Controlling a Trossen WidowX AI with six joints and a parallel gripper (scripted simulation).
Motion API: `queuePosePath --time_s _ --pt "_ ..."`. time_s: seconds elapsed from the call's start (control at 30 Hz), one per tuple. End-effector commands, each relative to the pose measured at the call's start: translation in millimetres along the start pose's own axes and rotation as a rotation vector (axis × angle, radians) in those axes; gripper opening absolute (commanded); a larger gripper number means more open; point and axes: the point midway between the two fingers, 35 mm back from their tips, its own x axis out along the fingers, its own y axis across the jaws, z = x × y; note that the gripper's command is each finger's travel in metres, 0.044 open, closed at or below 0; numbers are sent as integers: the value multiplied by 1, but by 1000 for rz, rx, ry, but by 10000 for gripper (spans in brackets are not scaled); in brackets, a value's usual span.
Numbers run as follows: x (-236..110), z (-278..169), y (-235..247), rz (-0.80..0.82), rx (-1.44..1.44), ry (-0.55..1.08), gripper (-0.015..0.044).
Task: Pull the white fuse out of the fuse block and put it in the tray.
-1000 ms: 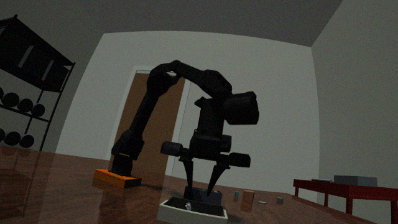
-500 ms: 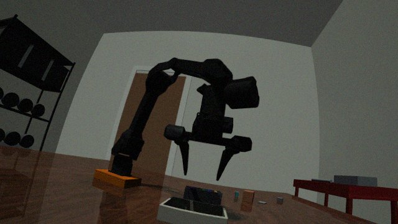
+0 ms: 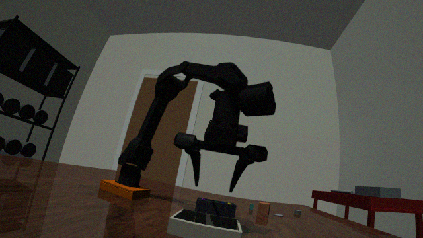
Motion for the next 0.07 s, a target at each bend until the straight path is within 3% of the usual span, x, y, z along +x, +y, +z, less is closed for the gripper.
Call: queuePosePath --time_s 0.0,0.03 --pt "0 0 0 0 0 0 330" --pt "0 0 0 0 0 0 330"
